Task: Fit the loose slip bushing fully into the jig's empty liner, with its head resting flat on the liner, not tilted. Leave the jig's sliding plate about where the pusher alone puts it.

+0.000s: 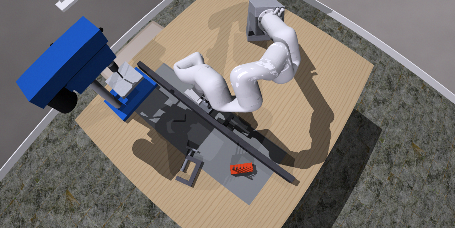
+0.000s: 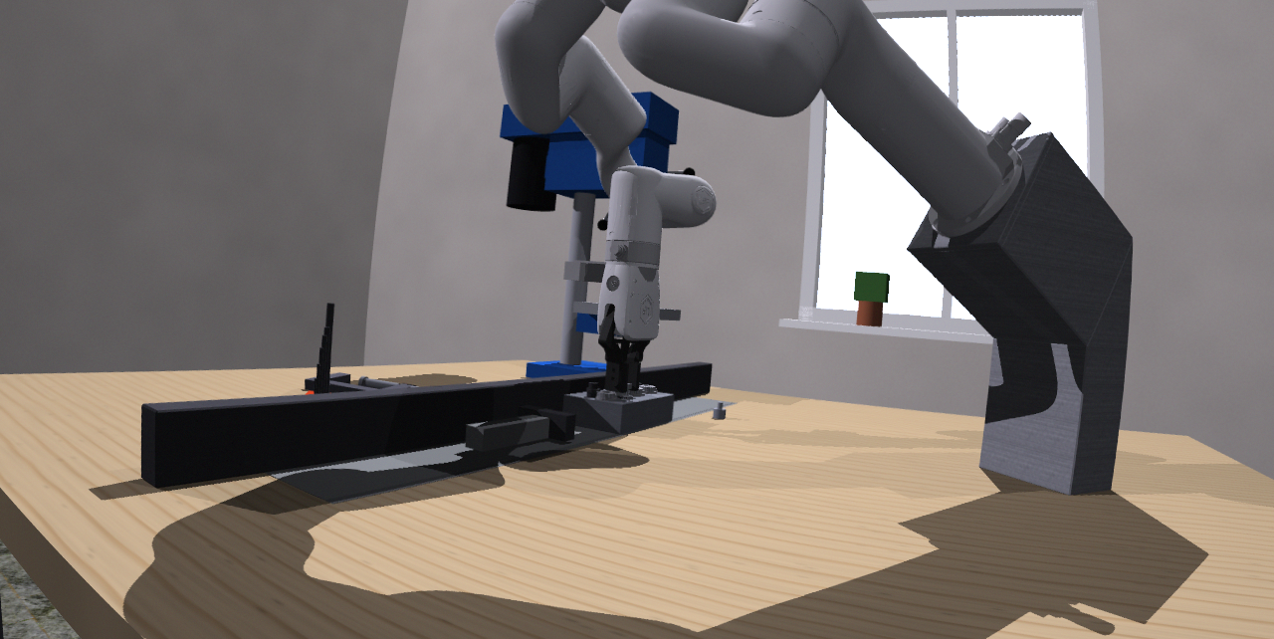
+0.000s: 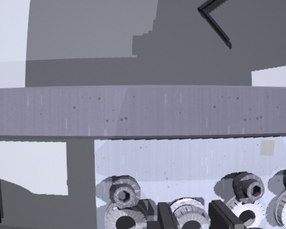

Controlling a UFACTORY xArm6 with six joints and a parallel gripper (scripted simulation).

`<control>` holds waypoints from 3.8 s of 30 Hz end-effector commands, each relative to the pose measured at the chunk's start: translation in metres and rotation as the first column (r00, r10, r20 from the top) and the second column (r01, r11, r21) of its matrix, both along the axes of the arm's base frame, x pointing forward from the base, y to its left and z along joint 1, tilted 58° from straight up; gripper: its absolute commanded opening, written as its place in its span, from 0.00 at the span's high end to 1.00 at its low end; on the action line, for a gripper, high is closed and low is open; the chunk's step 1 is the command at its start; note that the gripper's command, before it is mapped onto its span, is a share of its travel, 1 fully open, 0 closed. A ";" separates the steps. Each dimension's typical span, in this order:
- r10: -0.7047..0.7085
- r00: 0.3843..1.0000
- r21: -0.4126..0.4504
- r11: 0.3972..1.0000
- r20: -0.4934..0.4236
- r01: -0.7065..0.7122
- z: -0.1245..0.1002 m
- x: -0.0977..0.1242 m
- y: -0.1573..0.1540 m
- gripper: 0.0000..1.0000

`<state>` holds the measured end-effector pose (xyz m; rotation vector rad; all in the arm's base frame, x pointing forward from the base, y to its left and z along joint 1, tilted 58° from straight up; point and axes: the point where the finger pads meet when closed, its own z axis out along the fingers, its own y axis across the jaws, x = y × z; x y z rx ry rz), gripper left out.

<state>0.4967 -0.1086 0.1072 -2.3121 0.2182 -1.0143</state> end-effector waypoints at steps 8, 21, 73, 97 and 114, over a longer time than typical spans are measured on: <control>-0.001 1.000 -0.001 1.000 0.001 0.001 0.000 0.000 -0.001 0.74; -0.001 1.000 -0.001 1.000 0.001 0.001 -0.001 0.002 0.000 0.74; -0.001 1.000 -0.001 1.000 0.001 0.001 -0.002 0.004 0.002 0.64; -0.001 1.000 -0.001 1.000 0.001 0.001 0.014 -0.018 -0.012 0.64; -0.001 1.000 -0.001 1.000 0.001 0.001 0.030 -0.039 -0.026 0.64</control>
